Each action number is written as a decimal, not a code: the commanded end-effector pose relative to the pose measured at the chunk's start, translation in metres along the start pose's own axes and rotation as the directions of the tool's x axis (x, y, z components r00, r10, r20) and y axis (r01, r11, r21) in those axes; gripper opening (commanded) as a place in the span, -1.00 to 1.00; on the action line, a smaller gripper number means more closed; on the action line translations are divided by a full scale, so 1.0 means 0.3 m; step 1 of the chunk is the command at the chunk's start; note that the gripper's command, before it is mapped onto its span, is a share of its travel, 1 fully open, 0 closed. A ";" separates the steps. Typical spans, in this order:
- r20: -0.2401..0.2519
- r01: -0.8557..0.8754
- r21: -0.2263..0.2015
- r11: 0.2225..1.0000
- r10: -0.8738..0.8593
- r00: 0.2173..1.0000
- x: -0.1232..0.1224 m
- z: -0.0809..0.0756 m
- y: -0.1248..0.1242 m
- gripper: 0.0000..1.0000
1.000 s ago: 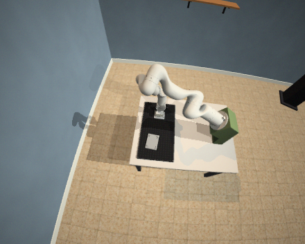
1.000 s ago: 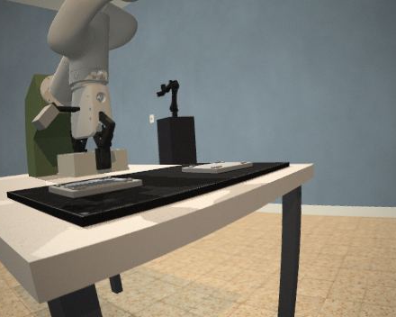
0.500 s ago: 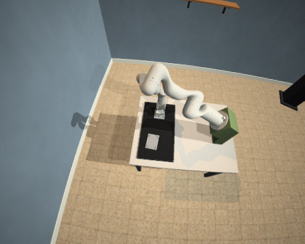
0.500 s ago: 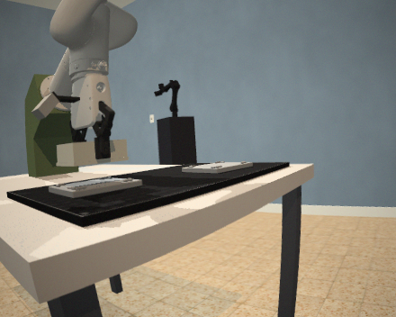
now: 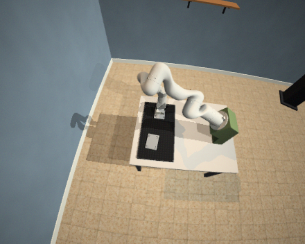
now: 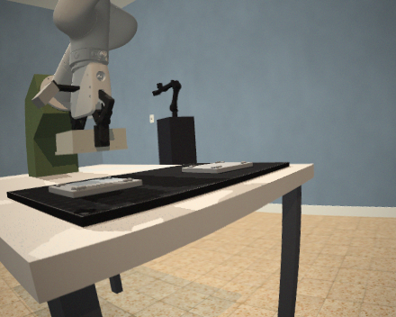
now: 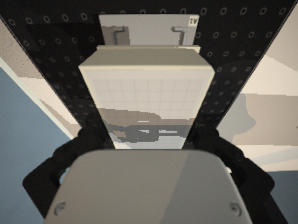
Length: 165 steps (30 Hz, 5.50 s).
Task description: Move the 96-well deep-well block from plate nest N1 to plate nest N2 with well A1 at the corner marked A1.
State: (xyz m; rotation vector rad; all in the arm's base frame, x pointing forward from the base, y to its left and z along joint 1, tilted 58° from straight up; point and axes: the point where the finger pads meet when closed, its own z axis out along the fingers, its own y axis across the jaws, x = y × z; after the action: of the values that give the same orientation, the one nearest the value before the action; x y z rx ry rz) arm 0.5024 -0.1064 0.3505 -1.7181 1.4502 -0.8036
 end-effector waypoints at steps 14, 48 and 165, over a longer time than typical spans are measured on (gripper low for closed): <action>0.000 0.000 0.001 1.000 0.000 1.000 0.001 -0.083 -0.002 -1.00; 0.000 -0.070 0.001 0.998 0.070 0.998 -0.209 -0.083 -0.026 -1.00; 0.001 -0.070 0.001 0.998 0.070 0.998 -1.228 -0.084 -0.145 -1.00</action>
State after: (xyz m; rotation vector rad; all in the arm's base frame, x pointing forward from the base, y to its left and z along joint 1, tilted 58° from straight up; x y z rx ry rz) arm 0.4429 0.2573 0.3991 -1.6581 1.5014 -0.7658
